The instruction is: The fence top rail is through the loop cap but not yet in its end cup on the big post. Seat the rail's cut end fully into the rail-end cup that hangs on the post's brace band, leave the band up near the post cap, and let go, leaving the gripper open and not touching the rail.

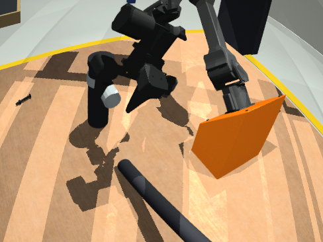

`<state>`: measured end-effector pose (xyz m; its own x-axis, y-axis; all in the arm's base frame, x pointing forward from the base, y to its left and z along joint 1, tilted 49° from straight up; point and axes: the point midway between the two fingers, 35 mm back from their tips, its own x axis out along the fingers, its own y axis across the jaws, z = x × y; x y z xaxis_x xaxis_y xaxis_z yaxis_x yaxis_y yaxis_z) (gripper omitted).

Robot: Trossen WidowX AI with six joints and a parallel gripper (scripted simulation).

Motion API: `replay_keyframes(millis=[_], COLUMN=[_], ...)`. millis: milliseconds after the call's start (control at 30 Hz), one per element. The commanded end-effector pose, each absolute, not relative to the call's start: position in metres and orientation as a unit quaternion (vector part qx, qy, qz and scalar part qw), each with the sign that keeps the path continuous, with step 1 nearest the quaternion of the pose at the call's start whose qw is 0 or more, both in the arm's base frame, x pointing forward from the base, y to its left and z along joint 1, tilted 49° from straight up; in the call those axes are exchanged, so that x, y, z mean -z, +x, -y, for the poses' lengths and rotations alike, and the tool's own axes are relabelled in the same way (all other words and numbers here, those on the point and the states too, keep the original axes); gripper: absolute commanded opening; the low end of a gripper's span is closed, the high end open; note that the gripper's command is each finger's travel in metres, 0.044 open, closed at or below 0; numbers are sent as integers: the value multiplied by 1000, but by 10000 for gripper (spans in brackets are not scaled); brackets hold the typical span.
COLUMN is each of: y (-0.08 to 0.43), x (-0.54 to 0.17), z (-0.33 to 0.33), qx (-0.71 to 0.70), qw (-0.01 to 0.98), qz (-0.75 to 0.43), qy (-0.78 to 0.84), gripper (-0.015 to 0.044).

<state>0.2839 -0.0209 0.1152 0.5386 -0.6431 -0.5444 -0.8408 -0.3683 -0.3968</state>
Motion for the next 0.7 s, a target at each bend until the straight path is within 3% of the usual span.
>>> replay_keyframes(millis=[0, 433, 667], y=[285, 286, 278], x=[-114, -98, -91], z=[18, -65, -104], qx=[-144, 11, 85], qw=[346, 636, 721], qz=[-459, -486, -478], qy=[-806, -599, -495], gripper=[440, 440, 440])
